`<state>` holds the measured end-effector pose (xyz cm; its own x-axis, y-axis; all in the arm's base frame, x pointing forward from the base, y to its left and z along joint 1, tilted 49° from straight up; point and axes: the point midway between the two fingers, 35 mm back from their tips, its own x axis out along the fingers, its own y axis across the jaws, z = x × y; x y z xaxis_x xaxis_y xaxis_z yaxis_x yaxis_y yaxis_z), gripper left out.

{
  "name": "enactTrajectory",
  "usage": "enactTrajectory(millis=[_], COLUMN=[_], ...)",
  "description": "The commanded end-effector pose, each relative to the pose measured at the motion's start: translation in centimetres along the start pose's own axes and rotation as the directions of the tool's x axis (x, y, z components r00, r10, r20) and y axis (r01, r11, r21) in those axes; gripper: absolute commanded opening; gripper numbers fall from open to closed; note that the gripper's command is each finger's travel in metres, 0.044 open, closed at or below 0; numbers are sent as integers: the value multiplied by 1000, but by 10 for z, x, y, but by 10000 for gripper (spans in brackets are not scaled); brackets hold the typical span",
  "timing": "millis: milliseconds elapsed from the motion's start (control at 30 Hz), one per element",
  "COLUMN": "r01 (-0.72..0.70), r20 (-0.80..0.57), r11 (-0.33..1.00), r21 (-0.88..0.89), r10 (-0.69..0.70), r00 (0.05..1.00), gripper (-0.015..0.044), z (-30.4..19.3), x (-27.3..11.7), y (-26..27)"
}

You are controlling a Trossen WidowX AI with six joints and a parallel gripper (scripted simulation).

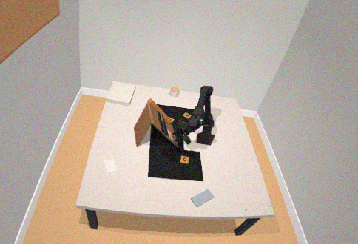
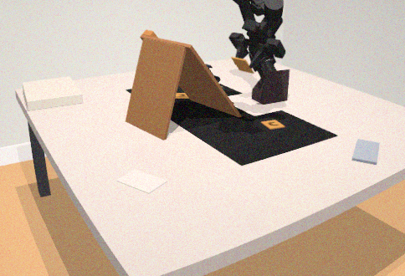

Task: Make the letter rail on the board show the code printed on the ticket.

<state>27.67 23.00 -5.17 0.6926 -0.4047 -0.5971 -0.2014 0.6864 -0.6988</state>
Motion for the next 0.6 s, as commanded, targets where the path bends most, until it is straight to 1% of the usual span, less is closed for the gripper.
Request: enactTrajectory(millis=[0,100,367,567], r01=[10,10,12,13], r20=[18,18,20,20], r11=[1000,1000,1000,1000], r21=[-15,-15,-15,-15], r10=[-10,-10,-12,-13], r00=[1000,1000,1000,1000], gripper=[0,0,0,0], z=[-6,-6,-5,-4], x=[1,4,47,50], y=[15,15,13,13])
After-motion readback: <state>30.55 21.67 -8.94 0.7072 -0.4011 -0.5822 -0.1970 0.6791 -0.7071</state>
